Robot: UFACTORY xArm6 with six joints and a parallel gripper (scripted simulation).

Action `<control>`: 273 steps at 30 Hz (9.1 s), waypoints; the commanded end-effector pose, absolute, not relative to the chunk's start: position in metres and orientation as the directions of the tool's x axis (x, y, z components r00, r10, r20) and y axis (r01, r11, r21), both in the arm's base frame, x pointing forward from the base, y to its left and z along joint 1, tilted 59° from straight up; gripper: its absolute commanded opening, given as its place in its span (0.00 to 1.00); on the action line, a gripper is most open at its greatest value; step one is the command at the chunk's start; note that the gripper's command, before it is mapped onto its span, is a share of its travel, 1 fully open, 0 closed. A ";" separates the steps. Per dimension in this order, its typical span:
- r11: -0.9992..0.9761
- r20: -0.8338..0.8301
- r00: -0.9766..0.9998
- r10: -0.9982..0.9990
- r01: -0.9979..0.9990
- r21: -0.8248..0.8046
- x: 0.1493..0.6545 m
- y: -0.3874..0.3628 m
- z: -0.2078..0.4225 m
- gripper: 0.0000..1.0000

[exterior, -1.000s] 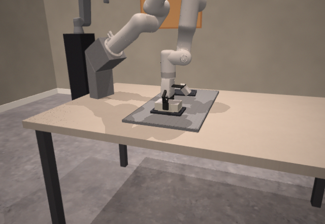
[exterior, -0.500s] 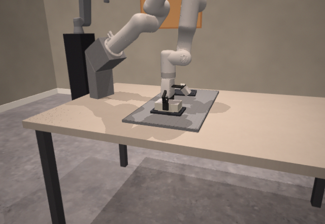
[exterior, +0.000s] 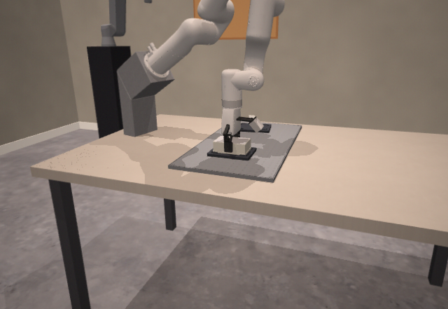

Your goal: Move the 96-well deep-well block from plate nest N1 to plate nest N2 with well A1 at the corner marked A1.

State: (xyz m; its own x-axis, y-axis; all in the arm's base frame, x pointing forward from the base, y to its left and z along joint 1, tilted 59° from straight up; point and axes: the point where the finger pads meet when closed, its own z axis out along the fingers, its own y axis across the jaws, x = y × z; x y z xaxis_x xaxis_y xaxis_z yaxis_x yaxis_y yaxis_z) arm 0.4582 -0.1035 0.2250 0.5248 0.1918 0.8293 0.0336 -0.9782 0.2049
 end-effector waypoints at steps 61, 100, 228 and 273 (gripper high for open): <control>-0.978 0.830 0.524 0.192 0.033 0.205 0.448 -0.103 0.232 0.00; -0.978 0.830 0.524 0.192 0.033 0.205 0.420 -0.100 0.249 0.00; -0.948 0.799 0.516 0.307 0.096 0.302 0.370 0.146 0.212 0.00; -0.948 0.800 0.516 0.307 0.097 0.302 0.364 0.265 0.183 0.00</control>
State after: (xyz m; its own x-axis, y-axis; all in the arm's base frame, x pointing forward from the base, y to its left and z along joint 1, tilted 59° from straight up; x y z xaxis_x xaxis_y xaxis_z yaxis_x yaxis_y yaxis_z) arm 0.3638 0.2576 0.1838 0.5161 0.3077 0.7993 0.0980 -0.9483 0.3018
